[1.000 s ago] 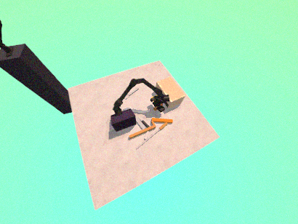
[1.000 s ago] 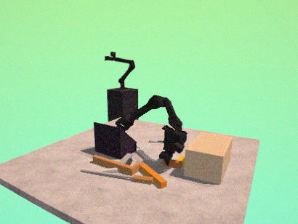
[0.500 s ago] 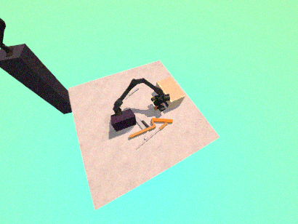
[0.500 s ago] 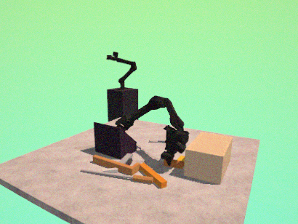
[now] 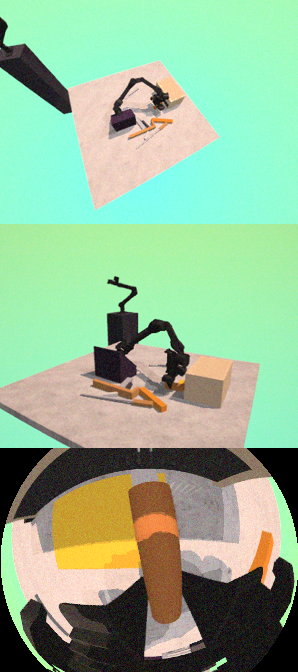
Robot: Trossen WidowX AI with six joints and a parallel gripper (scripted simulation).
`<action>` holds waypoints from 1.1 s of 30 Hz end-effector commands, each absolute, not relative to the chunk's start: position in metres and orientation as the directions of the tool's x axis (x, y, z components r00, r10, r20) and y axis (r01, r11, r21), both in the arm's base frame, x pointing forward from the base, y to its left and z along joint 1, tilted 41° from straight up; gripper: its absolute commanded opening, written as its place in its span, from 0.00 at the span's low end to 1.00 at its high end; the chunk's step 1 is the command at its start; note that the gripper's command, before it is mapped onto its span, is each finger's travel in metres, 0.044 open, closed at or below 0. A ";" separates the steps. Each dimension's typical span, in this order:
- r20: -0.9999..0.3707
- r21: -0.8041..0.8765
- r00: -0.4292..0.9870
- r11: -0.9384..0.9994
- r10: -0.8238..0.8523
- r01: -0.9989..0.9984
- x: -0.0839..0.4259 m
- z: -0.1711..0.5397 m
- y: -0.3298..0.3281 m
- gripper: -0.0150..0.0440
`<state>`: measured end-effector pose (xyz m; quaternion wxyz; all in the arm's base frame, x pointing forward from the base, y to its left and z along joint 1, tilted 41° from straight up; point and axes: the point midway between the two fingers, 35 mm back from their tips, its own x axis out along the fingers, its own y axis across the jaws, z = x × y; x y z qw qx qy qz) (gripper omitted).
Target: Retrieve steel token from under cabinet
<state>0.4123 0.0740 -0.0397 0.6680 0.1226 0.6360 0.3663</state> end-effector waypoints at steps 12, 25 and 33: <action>-0.754 0.635 -0.076 0.693 0.653 -0.342 0.407 -0.028 0.089 0.25; -0.753 0.635 -0.077 0.693 0.653 -0.342 0.403 -0.020 0.098 0.25; -0.753 0.635 -0.077 0.693 0.653 -0.342 0.403 -0.020 0.098 0.25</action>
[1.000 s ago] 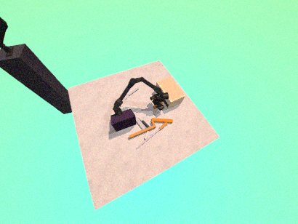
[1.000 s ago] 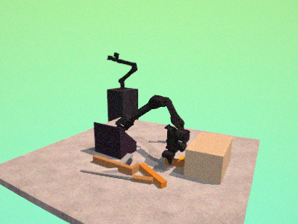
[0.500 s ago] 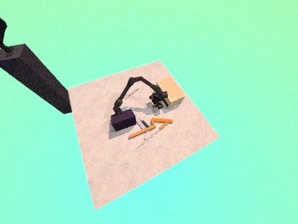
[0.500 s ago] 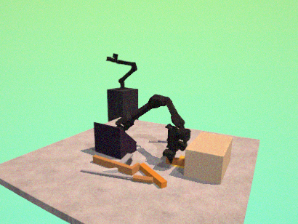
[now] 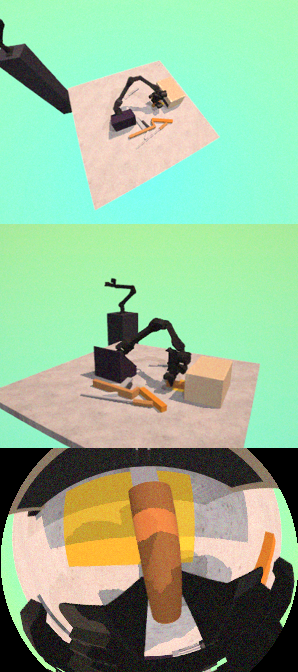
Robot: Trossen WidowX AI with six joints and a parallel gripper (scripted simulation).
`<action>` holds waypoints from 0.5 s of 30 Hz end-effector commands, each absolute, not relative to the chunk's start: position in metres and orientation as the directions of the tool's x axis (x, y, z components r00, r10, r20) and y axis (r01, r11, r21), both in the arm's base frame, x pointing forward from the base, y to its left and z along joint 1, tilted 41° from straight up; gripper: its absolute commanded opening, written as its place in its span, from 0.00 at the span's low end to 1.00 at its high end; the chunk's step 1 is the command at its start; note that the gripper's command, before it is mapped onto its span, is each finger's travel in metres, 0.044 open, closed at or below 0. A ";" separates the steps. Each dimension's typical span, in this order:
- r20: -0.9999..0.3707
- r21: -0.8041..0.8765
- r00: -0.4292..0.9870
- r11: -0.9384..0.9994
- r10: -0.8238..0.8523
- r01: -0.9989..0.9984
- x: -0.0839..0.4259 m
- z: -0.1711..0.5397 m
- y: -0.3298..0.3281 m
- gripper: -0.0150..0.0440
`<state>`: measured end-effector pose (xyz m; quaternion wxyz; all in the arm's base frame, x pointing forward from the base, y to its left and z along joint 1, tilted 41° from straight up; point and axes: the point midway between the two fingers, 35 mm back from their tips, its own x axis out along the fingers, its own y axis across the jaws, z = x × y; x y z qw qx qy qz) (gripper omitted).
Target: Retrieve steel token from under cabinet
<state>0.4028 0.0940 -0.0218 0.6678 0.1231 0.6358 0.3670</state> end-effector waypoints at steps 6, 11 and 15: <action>-0.754 0.635 -0.077 0.693 0.653 -0.342 0.400 -0.021 0.097 0.25; -0.754 0.635 -0.077 0.693 0.653 -0.341 0.396 -0.022 0.095 0.25; -0.754 0.635 -0.077 0.693 0.653 -0.341 0.393 -0.023 0.094 0.25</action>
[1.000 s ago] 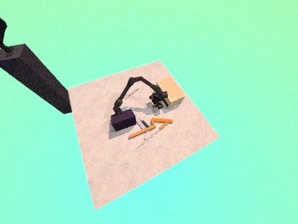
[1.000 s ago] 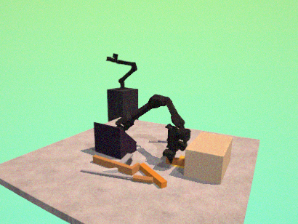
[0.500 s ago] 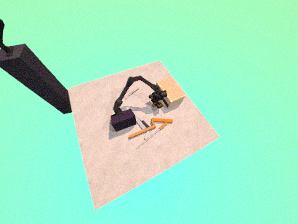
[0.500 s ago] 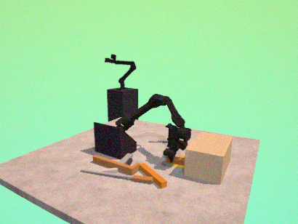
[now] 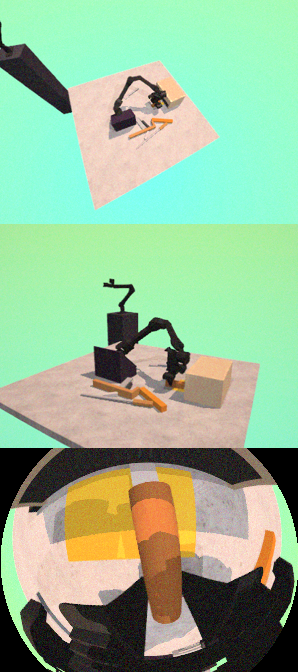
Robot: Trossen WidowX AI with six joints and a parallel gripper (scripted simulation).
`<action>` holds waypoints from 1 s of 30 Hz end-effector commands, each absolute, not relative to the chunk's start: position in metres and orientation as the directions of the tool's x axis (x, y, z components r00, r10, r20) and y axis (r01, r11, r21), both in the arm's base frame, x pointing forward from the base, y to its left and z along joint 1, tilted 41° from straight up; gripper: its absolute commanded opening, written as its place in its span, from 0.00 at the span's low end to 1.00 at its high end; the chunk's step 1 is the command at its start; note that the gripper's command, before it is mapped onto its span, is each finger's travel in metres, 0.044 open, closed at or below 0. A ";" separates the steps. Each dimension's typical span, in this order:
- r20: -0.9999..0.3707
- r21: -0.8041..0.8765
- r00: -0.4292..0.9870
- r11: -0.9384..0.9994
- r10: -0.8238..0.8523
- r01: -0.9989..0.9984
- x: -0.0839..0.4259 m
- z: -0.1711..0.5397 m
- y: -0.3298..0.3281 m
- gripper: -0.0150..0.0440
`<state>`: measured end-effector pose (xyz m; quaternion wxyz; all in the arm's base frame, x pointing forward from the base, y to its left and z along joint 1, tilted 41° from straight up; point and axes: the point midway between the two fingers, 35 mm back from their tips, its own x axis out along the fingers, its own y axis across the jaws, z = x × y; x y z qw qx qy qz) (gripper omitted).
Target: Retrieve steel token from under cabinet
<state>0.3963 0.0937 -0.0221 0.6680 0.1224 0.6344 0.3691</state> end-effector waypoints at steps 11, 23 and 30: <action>-0.754 0.635 -0.078 0.693 0.653 -0.341 0.383 -0.025 0.090 0.25; -0.754 0.635 -0.078 0.693 0.652 -0.340 0.372 -0.028 0.086 0.25; -0.754 0.635 -0.078 0.693 0.652 -0.340 0.366 -0.029 0.084 0.25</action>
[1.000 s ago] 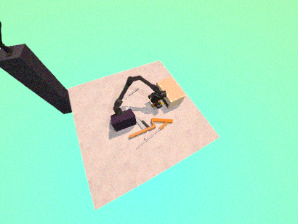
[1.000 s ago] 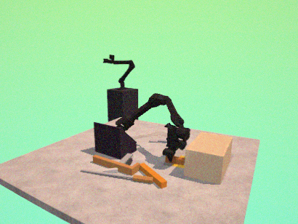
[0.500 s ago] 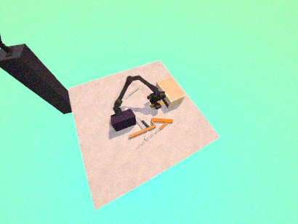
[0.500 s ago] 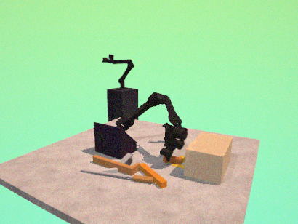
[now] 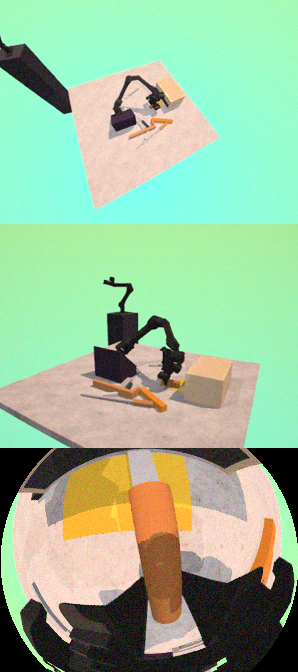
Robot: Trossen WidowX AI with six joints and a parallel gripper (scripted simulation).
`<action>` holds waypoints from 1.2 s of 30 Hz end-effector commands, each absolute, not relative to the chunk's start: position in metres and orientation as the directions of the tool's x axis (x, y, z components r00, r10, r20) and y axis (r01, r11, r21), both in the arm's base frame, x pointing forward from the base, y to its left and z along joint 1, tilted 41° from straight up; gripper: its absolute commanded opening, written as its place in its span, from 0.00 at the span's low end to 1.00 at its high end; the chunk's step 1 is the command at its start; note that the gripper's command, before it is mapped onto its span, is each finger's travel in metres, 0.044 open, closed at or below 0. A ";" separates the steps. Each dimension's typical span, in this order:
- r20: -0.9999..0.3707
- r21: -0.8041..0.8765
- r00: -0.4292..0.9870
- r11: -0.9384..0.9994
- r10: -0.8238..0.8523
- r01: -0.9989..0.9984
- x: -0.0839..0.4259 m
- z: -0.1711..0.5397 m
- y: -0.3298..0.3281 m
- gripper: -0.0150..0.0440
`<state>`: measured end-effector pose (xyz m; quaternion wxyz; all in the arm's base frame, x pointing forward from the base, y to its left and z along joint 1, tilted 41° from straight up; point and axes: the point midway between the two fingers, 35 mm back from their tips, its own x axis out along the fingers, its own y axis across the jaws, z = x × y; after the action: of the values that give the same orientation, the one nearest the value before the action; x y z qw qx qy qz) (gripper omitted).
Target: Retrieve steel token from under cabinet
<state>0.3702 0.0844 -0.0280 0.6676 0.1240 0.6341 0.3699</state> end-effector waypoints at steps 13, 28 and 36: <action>-0.754 0.635 -0.079 0.694 0.652 -0.340 0.354 -0.032 0.079 0.25; -0.754 0.635 -0.080 0.694 0.652 -0.339 0.339 -0.035 0.074 0.25; -0.754 0.635 -0.080 0.694 0.651 -0.339 0.330 -0.037 0.071 0.25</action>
<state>0.3356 0.0720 -0.0357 0.6674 0.1242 0.6342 0.3700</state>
